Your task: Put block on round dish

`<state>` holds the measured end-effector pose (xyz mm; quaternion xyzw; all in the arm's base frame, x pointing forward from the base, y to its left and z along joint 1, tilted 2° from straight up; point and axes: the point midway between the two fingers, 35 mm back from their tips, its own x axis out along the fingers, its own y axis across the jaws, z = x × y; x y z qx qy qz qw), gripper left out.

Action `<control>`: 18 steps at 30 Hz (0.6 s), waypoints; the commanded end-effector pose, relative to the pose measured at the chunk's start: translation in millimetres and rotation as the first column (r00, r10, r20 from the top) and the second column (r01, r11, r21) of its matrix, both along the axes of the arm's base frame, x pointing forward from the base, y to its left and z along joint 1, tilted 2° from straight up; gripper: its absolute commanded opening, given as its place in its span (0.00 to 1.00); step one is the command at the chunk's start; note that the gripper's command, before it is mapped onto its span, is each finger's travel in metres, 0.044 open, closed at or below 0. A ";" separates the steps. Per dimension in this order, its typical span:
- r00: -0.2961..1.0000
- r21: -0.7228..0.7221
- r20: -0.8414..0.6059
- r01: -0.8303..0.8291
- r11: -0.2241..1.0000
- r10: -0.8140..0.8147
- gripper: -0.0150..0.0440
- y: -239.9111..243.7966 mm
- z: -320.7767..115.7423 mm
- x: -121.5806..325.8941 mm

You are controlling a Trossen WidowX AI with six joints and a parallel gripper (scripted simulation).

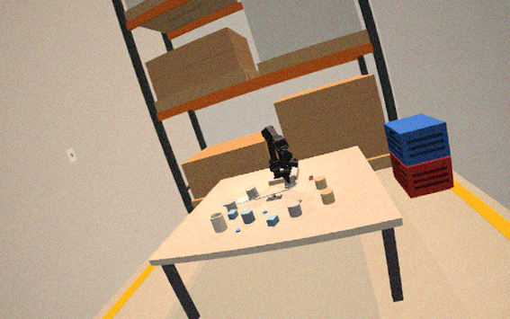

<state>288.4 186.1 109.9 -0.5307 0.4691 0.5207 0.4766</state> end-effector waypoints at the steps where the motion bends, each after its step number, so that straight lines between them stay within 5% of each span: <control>1: 1.000 0.036 0.029 -0.009 0.999 0.008 0.25 7.0 15.4 3.0; 18: 1.000 0.036 0.029 -0.009 0.999 0.008 0.25 5.8 37.5 1.3</control>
